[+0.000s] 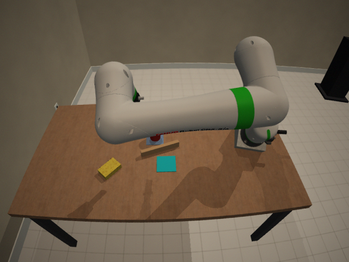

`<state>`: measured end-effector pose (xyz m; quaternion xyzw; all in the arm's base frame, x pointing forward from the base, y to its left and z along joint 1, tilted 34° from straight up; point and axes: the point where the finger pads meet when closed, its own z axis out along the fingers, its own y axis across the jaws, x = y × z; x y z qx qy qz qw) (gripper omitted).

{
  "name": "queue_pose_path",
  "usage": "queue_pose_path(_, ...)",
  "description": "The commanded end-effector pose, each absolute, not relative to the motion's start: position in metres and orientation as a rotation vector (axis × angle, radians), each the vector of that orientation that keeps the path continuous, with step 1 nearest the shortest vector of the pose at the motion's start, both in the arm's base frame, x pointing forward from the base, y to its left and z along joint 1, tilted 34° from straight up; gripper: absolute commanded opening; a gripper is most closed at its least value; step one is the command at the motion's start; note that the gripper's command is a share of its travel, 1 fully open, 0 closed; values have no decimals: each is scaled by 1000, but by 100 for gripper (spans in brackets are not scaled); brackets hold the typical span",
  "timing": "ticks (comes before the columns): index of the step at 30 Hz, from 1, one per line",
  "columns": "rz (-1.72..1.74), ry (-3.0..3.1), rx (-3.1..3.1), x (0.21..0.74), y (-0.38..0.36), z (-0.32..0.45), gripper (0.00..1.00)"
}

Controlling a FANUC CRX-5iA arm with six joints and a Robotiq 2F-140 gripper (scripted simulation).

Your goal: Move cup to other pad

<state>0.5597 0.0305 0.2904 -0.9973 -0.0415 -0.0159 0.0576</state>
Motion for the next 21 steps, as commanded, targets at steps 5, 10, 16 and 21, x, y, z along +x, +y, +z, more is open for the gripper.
queue_pose_path(5,-49,-275,-2881,627,55,299,0)
queue_pose_path(10,-65,-321,-2845,643,60,301,0)
queue_pose_path(16,-104,-419,-2769,674,67,303,0)
queue_pose_path(21,-151,-526,-2693,703,72,303,0)
